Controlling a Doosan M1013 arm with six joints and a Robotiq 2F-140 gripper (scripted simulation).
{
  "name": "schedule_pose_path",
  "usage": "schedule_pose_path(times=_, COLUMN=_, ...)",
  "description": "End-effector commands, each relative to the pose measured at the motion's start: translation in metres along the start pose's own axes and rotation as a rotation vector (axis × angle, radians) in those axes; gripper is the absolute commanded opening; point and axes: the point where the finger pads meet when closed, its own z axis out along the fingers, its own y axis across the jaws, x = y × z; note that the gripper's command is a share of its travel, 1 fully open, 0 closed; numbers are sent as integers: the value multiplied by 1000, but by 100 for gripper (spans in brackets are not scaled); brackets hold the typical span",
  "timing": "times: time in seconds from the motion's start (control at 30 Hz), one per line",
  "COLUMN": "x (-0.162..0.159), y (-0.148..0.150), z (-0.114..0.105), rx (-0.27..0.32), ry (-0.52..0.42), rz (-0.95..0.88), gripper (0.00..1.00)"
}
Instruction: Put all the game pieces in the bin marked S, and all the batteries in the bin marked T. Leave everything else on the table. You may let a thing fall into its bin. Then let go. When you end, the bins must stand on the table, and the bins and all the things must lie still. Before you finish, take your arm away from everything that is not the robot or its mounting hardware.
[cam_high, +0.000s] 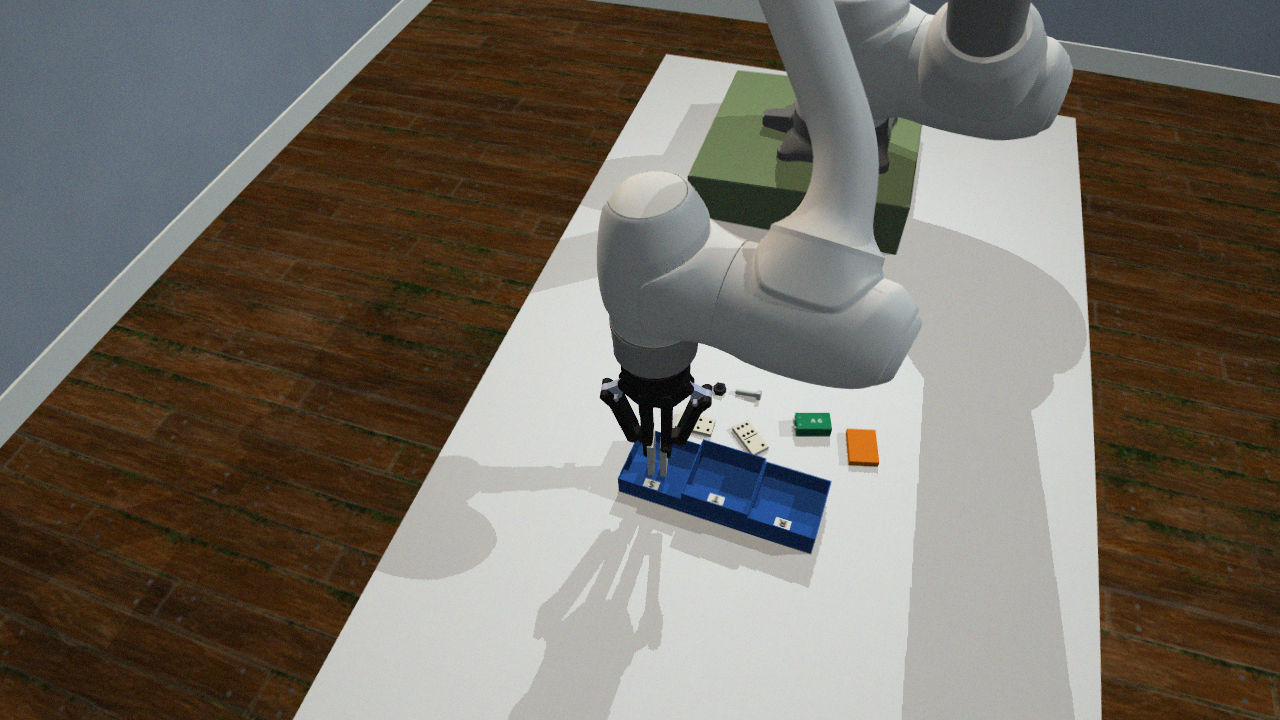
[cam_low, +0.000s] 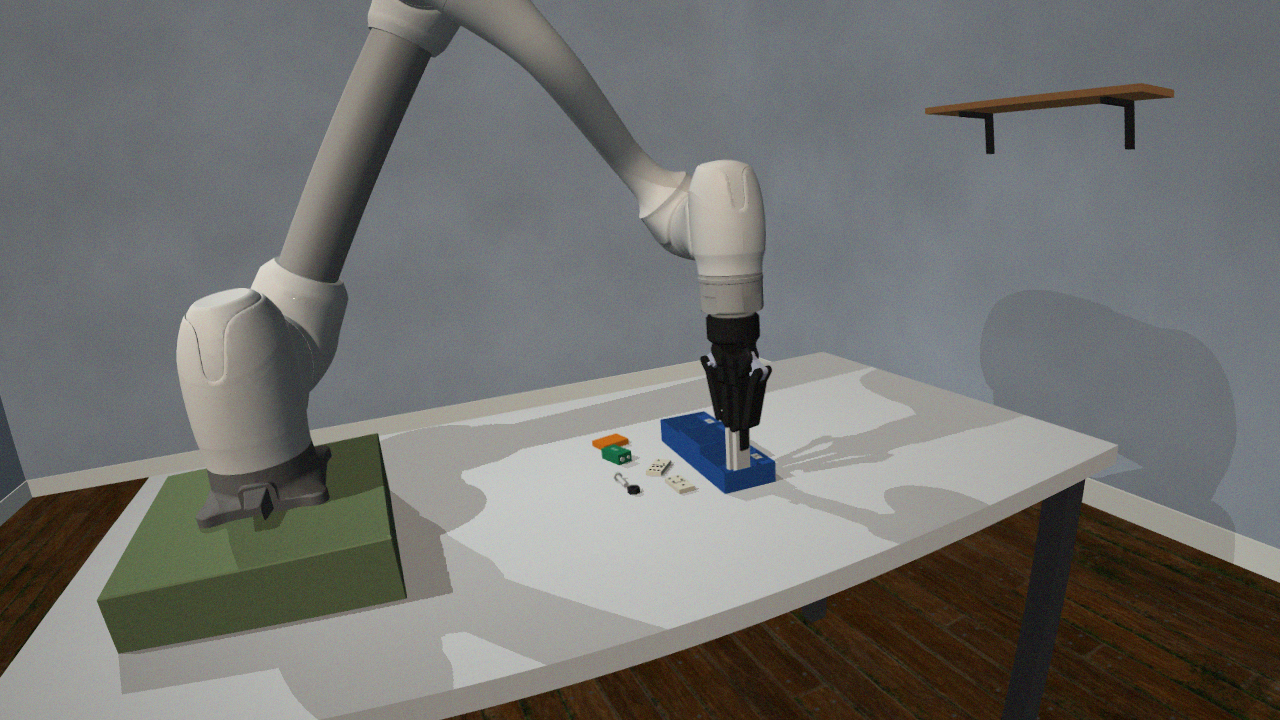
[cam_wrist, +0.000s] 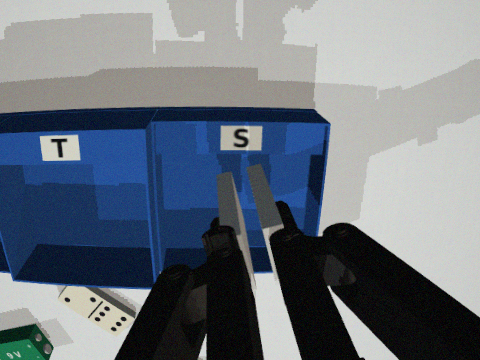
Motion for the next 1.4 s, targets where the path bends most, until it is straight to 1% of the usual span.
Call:
schedule_pose_path(times=0.0, x=0, y=0, z=0, rx=0, ry=0, rz=0, gripper=5)
schedule_pose_path(times=0.5, x=0, y=0, z=0, rx=0, ry=0, rz=0, gripper=5)
schedule_pose_path(times=1.27, x=0, y=0, z=-28, rx=0, ry=0, rz=0, gripper=5)
schedule_pose_path(times=1.37, x=0, y=0, z=-40, rx=0, ry=0, rz=0, gripper=5)
